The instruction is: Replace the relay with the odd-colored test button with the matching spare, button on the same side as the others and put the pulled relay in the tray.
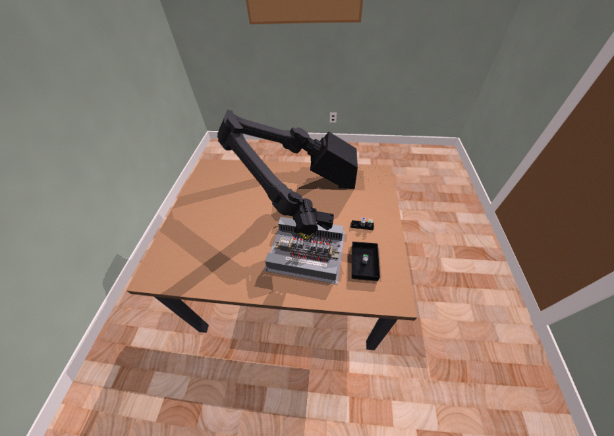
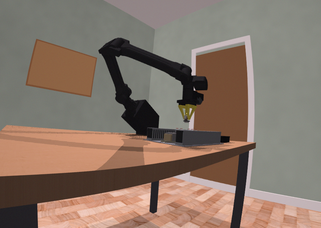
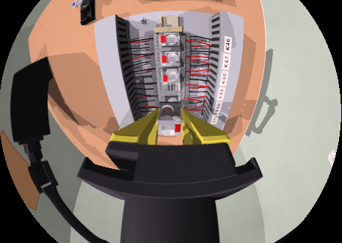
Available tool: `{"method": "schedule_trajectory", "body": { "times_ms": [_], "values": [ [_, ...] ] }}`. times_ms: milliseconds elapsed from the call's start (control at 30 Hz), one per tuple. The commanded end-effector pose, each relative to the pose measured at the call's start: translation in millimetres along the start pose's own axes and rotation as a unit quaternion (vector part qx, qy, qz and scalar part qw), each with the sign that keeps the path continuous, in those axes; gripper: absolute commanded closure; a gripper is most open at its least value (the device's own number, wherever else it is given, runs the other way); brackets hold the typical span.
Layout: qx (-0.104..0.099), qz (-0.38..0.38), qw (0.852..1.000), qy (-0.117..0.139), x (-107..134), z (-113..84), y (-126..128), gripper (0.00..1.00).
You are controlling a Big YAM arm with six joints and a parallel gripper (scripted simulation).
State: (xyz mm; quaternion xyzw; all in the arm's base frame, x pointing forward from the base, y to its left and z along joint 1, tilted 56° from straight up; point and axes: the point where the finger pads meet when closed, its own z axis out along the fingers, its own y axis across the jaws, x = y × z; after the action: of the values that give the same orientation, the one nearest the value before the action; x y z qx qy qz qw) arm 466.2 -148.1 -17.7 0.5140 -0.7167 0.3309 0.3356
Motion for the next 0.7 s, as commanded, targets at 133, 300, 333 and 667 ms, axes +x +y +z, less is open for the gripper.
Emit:
{"method": "schedule_trajectory", "body": {
  "times_ms": [133, 300, 333, 667],
  "values": [
    [0.005, 0.156, 0.988, -0.005, 11.6, -1.7, -17.8, 1.00],
    [0.005, 0.198, 0.980, -0.005, 11.7, -1.7, -17.5, 1.00],
    [0.004, 0.203, 0.979, -0.005, 11.7, -1.7, -17.5, 1.00],
    [0.004, 0.245, 0.970, -0.005, 11.8, -1.8, -17.3, 1.00]
  ]
}}
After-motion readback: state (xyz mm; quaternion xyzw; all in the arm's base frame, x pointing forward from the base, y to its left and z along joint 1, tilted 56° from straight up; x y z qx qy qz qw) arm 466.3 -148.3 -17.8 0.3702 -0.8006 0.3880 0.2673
